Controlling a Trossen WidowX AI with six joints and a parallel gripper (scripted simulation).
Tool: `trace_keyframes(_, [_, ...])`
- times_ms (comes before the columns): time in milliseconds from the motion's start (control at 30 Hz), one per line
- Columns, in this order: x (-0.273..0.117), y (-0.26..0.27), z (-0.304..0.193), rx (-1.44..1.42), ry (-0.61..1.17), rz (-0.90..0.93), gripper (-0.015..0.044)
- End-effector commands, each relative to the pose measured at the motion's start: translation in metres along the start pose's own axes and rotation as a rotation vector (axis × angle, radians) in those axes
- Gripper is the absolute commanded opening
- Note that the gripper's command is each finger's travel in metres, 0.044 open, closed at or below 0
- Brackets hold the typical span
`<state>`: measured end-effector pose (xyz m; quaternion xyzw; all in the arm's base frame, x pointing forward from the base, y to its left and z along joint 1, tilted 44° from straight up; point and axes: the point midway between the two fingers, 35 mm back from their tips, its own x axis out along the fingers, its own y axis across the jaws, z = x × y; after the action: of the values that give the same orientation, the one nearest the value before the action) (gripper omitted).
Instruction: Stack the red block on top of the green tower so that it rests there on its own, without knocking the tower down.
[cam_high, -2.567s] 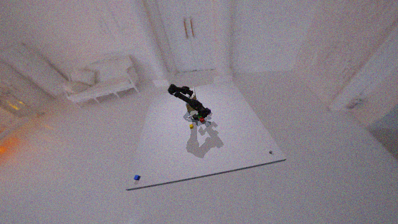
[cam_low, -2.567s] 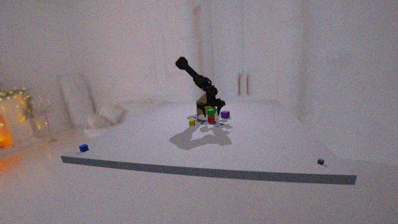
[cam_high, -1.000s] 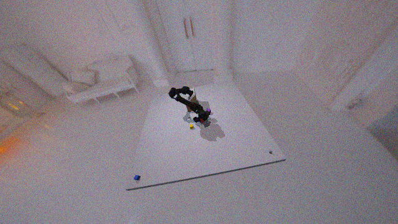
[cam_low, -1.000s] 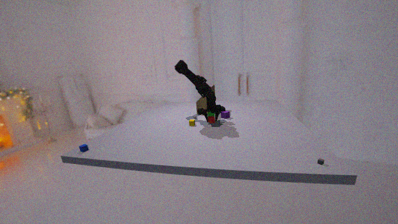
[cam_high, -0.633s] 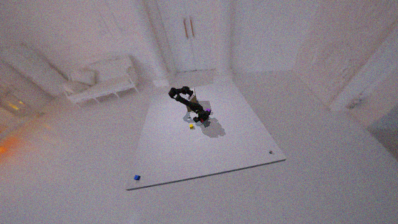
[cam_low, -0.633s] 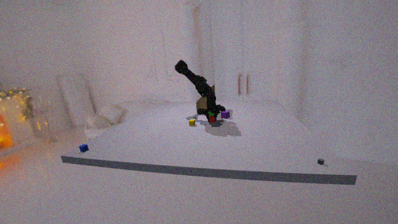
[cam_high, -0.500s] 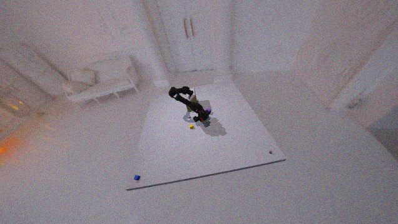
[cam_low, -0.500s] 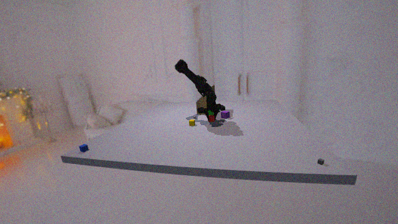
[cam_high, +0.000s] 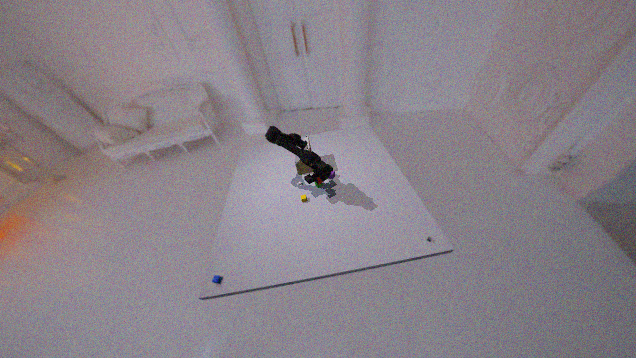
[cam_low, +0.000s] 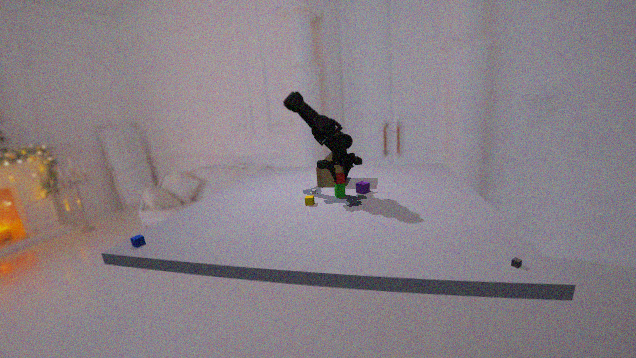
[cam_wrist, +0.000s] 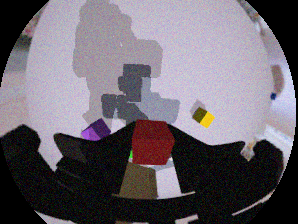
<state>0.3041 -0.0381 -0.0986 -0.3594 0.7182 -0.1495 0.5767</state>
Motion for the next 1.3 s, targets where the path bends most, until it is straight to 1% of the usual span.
trace_keyframes(0, [-0.022, 0.000, 0.001, 0.007, -0.005, 0.003, 0.0000])
trace_keyframes(167, [-0.041, 0.000, 0.001, 0.007, -0.005, 0.003, 0.0000])
trace_keyframes(467, [-0.041, 0.001, -0.001, 0.007, -0.005, 0.003, 0.0000])
trace_keyframes(1000, [-0.041, 0.013, -0.056, 0.005, -0.003, 0.004, 0.0000])
trace_keyframes(1100, [-0.040, 0.014, -0.056, 0.005, -0.003, 0.004, 0.0000])
trace_keyframes(1267, [-0.031, 0.013, -0.043, 0.006, -0.003, 0.004, 0.0000])
